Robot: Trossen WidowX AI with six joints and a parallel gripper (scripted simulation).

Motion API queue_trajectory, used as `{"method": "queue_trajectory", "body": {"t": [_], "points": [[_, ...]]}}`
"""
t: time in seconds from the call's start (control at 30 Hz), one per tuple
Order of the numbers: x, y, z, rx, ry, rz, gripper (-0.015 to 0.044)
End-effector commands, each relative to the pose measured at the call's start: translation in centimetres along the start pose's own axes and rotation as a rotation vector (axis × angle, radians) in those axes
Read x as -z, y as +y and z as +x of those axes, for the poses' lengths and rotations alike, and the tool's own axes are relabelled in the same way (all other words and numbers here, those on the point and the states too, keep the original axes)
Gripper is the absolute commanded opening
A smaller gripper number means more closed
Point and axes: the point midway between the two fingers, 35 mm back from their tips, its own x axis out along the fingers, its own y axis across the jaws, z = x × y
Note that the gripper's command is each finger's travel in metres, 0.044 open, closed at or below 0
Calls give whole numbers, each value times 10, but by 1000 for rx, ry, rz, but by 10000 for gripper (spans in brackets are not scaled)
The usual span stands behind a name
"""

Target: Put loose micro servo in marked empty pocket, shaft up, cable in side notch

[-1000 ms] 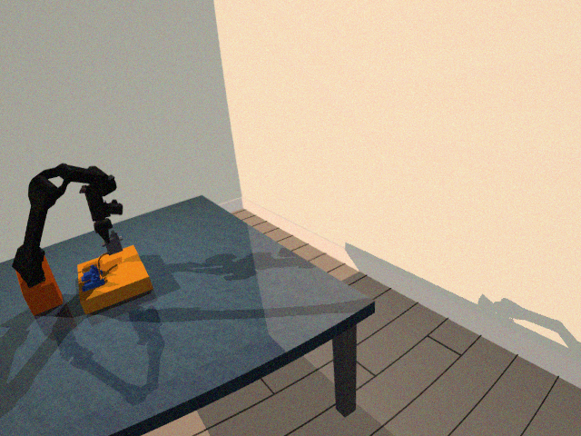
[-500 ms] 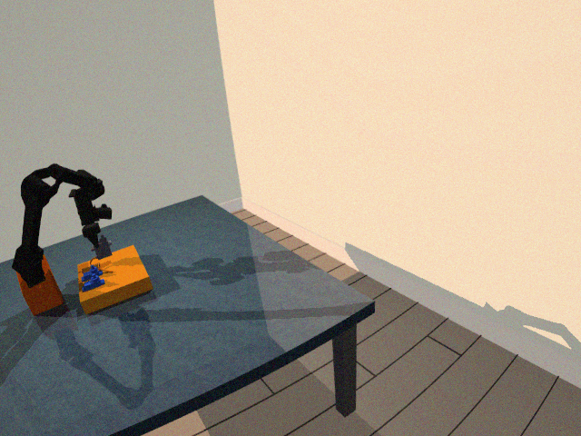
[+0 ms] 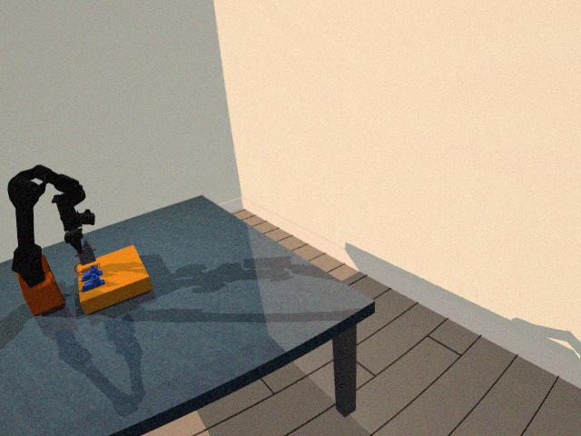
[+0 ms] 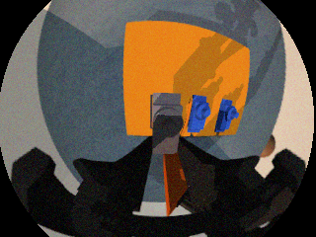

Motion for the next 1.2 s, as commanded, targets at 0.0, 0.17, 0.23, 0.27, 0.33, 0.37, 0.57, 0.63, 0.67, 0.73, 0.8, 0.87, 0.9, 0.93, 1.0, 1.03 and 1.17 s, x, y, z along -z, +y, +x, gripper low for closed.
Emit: {"method": "queue_trajectory", "body": {"t": [0.0, 0.17, 0.23, 0.27, 0.33, 0.37, 0.57, 0.63, 0.67, 0.73, 0.8, 0.87, 0.9, 0.93, 1.0, 1.03, 1.17], "points": [[2, 0, -2, -15, -9, 14, 0], [1, 1, 5, -15, -9, 14, 0], [1, 1, 8, -15, -9, 14, 0], [1, 1, 10, -15, -9, 14, 0], [1, 1, 13, -14, -9, 14, 0], [1, 1, 15, -14, -9, 14, 0], [1, 1, 17, -14, -9, 15, 0], [1, 1, 17, -14, -9, 15, 0], [1, 1, 17, -14, -9, 15, 0], [1, 1, 17, -14, -9, 15, 0], [1, 1, 17, -14, -9, 15, 0], [1, 1, 18, -14, -9, 15, 0], [1, 1, 18, -14, -9, 15, 0], [1, 1, 19, -14, -9, 15, 0], [1, 1, 21, -14, -9, 15, 0], [1, 1, 22, -14, -9, 15, 0], [1, 1, 25, -14, -9, 15, 0]]}}
